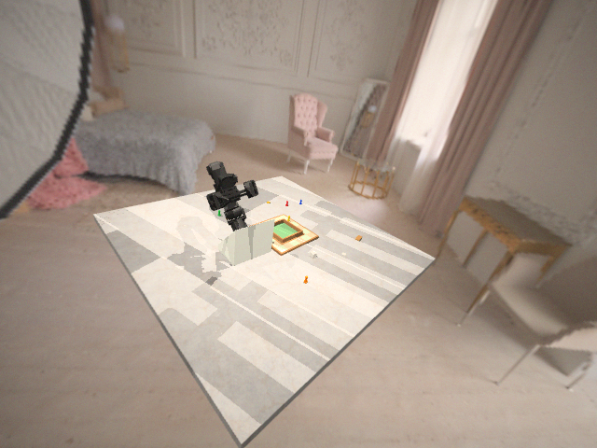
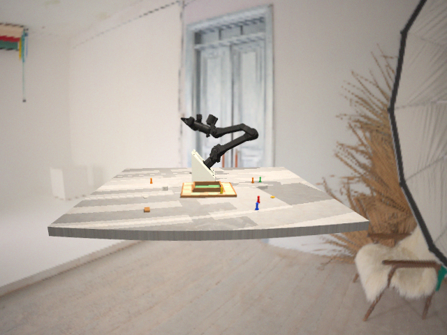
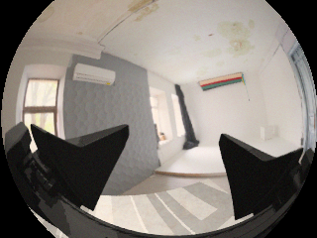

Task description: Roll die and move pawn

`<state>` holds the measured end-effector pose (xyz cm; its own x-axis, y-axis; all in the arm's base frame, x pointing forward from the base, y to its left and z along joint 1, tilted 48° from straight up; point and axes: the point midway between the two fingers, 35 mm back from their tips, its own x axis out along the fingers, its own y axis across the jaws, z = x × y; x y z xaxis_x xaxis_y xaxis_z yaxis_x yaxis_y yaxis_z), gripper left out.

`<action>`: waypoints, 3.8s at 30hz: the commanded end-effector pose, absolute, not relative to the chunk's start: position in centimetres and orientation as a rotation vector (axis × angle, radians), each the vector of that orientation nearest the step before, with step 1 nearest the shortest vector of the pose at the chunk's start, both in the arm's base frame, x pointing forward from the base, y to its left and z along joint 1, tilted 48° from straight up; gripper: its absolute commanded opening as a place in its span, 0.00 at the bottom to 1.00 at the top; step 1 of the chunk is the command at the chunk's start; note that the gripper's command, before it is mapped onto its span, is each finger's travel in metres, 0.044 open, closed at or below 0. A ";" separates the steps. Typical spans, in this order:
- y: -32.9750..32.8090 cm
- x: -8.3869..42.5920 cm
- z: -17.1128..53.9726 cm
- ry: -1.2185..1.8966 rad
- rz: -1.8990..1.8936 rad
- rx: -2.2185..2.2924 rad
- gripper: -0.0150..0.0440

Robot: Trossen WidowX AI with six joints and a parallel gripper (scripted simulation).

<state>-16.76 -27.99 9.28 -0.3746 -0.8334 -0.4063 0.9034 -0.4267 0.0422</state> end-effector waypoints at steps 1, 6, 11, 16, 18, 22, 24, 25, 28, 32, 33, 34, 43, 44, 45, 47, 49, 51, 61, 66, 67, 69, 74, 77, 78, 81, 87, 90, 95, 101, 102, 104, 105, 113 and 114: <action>-28.2 -16.6 9.2 0.233 -1.958 0.451 0.89; -32.7 -11.9 5.5 0.464 -1.664 0.567 0.72; -36.0 -4.8 1.1 0.702 -1.291 0.649 0.72; -36.8 2.4 -3.1 0.887 -0.934 0.698 0.72; -36.5 5.3 -4.7 0.953 -0.791 0.711 0.72; -34.8 10.9 -7.8 1.075 -0.505 0.728 0.72; -33.5 13.5 -9.2 1.130 -0.363 0.735 0.72; -32.8 14.8 -9.9 1.157 -0.293 0.738 0.72; -30.0 18.3 -12.0 1.232 -0.082 0.746 0.72; -25.6 22.2 -14.4 1.324 0.194 0.759 0.72; -24.3 23.0 -15.0 1.346 0.262 0.763 0.72; -23.0 23.8 -15.5 1.367 0.329 0.767 0.72; -19.7 25.5 -16.2 1.413 0.474 0.779 0.72; -19.6 25.5 -16.1 1.413 0.474 0.779 0.72; -19.5 25.6 -16.3 1.413 0.474 0.779 0.72; -18.7 25.7 -17.1 1.412 0.474 0.779 0.72; -18.5 25.7 -17.2 1.412 0.474 0.779 0.72; -18.5 25.7 -17.2 1.412 0.474 0.779 0.72; -17.7 25.9 -18.0 1.412 0.474 0.780 0.72; -17.1 26.0 -18.6 1.412 0.475 0.780 0.72; -17.0 26.1 -18.7 1.412 0.475 0.780 0.72; -16.7 26.1 -18.9 1.412 0.475 0.780 0.72; -16.2 26.2 -19.3 1.411 0.476 0.780 0.72; -16.2 26.2 -19.4 1.411 0.476 0.780 0.63; -16.2 26.2 -19.4 1.411 0.476 0.780 0.59; -16.2 26.2 -19.4 1.411 0.476 0.780 0.45; -16.2 26.2 -19.4 1.411 0.476 0.780 0.39; -16.3 26.2 -19.3 1.409 0.472 0.779 0.29; -19.0 26.3 -18.5 1.382 0.428 0.759 0.25; -20.8 25.9 -17.0 1.392 0.434 0.762 0.25; -21.2 25.8 -16.6 1.394 0.436 0.763 0.25; -22.0 25.6 -15.9 1.398 0.440 0.764 0.25; -22.4 25.5 -15.5 1.400 0.442 0.765 0.25; -25.2 24.3 -12.2 1.414 0.465 0.775 0.25; -25.5 24.2 -11.8 1.415 0.468 0.776 0.25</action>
<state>24.69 -24.12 -13.35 0.1321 0.7072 -0.6946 0.1620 0.6759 0.7190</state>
